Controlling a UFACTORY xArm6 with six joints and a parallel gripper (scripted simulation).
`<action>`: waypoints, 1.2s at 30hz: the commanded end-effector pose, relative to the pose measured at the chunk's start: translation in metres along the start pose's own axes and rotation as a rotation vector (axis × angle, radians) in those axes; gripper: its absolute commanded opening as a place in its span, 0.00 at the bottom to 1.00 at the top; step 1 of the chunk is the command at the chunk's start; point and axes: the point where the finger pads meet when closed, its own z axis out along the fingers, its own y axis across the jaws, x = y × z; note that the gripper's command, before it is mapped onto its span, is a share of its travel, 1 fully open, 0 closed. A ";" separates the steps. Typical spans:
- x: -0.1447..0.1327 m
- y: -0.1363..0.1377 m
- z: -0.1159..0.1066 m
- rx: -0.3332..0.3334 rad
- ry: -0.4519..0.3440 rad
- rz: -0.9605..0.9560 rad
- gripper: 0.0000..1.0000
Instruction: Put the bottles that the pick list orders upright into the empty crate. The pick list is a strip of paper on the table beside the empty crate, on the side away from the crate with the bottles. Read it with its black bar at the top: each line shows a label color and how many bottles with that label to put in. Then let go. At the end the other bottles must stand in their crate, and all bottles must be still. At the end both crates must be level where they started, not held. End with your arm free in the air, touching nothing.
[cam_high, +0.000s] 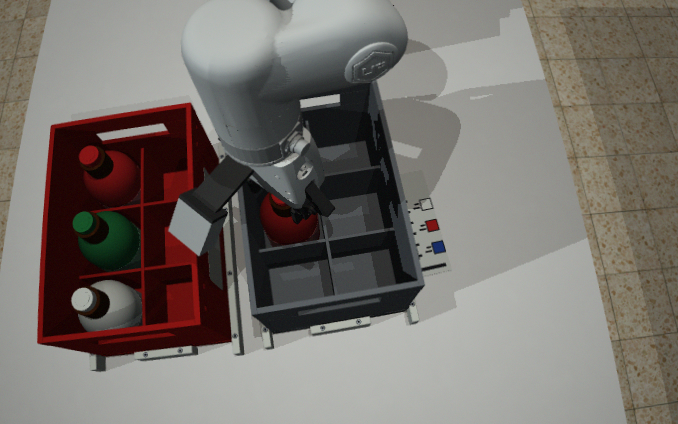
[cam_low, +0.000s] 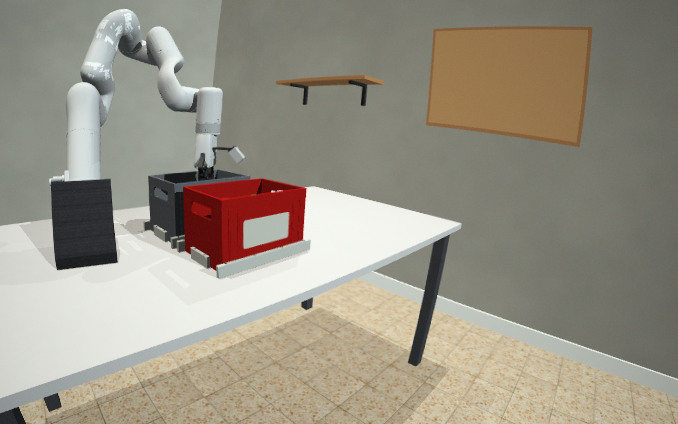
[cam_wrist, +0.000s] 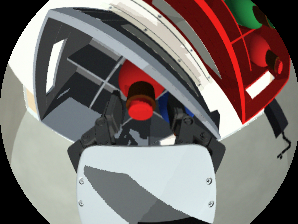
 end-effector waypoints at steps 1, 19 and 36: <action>0.001 0.000 -0.001 0.001 0.003 -0.001 0.65; 0.001 0.000 -0.001 0.001 0.003 -0.001 0.65; 0.001 0.000 -0.017 0.001 0.003 -0.001 0.65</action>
